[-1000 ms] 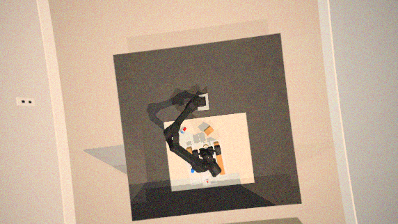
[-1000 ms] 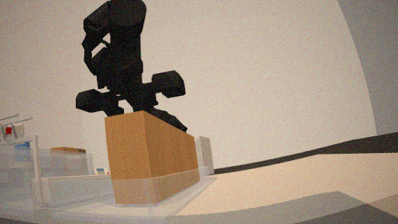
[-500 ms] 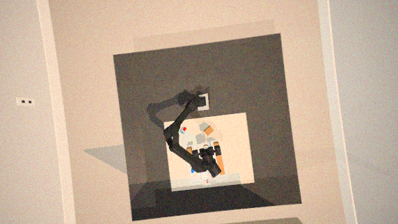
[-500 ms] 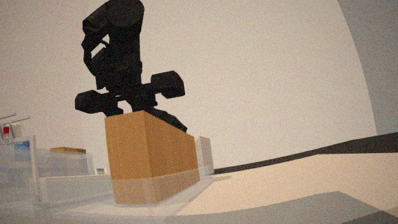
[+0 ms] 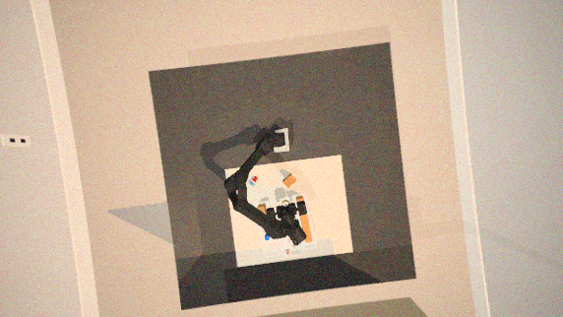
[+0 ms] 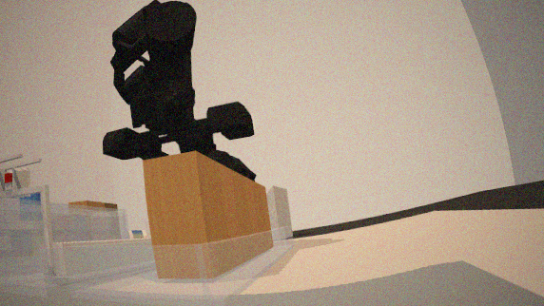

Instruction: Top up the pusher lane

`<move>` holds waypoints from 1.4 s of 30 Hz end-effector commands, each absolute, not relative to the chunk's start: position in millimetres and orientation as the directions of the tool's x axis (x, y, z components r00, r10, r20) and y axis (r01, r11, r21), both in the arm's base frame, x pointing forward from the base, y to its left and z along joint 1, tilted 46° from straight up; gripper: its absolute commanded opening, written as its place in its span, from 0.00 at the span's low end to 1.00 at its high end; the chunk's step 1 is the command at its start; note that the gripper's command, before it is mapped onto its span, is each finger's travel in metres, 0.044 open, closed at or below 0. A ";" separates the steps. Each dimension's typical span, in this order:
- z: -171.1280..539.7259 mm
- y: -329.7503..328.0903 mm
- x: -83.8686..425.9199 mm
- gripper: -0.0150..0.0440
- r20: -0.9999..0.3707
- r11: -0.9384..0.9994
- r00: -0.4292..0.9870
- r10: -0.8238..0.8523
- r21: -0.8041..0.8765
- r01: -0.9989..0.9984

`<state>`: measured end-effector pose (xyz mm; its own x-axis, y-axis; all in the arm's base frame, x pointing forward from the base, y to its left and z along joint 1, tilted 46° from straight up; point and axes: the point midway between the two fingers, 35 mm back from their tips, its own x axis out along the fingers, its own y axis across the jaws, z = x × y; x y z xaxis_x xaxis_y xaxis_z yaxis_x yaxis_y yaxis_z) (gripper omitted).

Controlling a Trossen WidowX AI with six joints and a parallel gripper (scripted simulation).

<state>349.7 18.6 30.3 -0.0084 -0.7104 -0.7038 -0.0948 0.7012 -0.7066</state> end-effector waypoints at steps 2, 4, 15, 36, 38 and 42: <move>29.1 15.8 352.7 0.25 -0.700 0.697 0.004 -0.714 -0.712 -0.088; 28.6 15.2 352.5 0.25 -0.700 0.697 0.004 -0.714 -0.712 -0.088; 26.4 11.7 351.8 0.25 -0.700 0.697 0.004 -0.714 -0.712 -0.088; 23.5 6.6 349.4 0.25 -0.699 0.696 0.004 -0.715 -0.712 -0.088; 23.5 6.6 349.1 0.25 -0.699 0.696 0.004 -0.715 -0.712 -0.088; 23.5 6.5 348.4 0.25 -0.699 0.696 0.004 -0.715 -0.712 -0.088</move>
<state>347.0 7.9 21.8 -0.0058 -0.7115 -0.7027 -0.0937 0.7000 -0.7080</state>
